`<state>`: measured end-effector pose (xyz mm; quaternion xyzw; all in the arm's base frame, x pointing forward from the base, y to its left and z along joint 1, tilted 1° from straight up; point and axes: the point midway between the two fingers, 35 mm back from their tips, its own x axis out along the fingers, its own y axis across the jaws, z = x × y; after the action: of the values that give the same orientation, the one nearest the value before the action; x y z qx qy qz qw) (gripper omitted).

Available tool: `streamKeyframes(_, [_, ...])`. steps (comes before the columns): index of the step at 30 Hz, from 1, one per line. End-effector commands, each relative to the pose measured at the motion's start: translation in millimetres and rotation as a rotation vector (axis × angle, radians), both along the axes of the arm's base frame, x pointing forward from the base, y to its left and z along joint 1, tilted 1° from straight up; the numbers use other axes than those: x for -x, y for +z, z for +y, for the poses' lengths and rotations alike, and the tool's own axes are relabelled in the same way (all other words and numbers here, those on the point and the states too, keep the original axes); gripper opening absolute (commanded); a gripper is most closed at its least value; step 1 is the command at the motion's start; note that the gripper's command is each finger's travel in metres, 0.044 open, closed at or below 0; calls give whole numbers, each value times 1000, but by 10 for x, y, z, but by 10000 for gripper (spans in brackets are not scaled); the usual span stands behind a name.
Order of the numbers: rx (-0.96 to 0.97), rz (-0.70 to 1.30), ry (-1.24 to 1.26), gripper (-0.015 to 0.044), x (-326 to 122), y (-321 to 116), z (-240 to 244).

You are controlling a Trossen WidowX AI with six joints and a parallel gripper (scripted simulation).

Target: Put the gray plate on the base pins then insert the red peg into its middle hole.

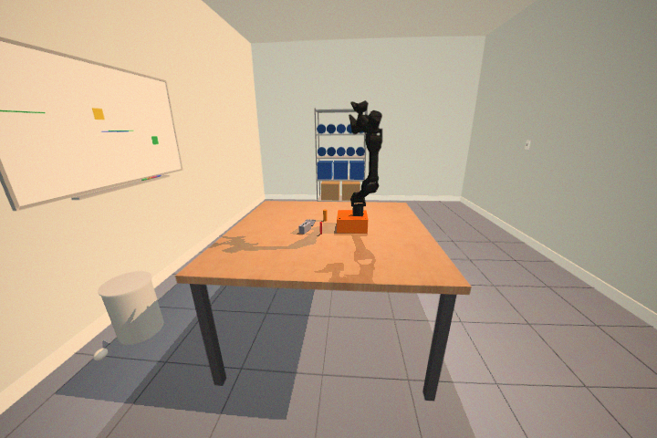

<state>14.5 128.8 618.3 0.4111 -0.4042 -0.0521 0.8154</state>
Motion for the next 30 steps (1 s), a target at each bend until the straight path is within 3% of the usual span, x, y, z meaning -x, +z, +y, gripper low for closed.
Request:
streamKeyframes(1, [0, 0, 0, 426, 0, 0, 0])
streamKeyframes(10, [-25, 255, -24, 440, -385, -34, -1029])
streamKeyframes(18, [46, 579, 40, 440, -1209, -383, -1818])
streamKeyframes(30, [272, 945, 213, 440, -2348, -1148, -2013])
